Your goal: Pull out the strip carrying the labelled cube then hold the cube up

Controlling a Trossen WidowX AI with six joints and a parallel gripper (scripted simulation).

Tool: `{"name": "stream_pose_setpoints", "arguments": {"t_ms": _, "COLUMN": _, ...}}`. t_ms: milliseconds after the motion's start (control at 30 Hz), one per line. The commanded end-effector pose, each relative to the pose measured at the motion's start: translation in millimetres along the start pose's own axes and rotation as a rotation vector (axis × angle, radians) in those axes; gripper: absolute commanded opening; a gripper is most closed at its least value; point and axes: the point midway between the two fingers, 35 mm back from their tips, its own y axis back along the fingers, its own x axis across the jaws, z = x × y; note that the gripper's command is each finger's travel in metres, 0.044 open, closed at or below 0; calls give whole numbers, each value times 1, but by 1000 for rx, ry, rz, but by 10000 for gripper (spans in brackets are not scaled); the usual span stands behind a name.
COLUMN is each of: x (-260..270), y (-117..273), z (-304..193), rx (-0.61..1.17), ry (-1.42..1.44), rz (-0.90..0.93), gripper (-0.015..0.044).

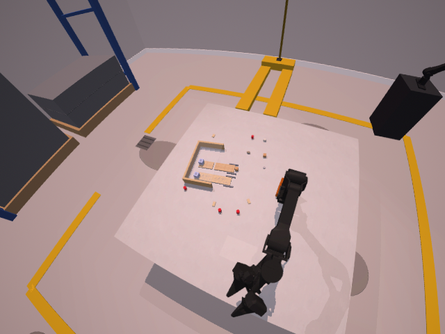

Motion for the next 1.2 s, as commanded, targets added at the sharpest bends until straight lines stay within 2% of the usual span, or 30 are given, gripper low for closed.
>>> {"name": "stream_pose_setpoints", "arguments": {"t_ms": 0, "x": -55, "y": -24, "z": -5, "rx": 0, "ry": 215, "rz": -105, "gripper": 400}}
{"name": "stream_pose_setpoints", "arguments": {"t_ms": 267, "x": -164, "y": -41, "z": 41, "rx": -18, "ry": 552, "rz": -352, "gripper": 400}}
{"name": "stream_pose_setpoints", "arguments": {"t_ms": 533, "x": -275, "y": -17, "z": 115, "rx": 9, "ry": 724, "rz": -625, "gripper": 400}}
{"name": "stream_pose_setpoints", "arguments": {"t_ms": 767, "x": -352, "y": 46, "z": 184, "rx": 3, "ry": 724, "rz": -873, "gripper": 400}}
{"name": "stream_pose_setpoints", "arguments": {"t_ms": 1000, "x": -396, "y": 116, "z": 230, "rx": -14, "ry": 670, "rz": -1038, "gripper": 400}}
{"name": "stream_pose_setpoints", "arguments": {"t_ms": 1167, "x": -423, "y": 192, "z": 262, "rx": -25, "ry": 611, "rz": -1132, "gripper": 400}}
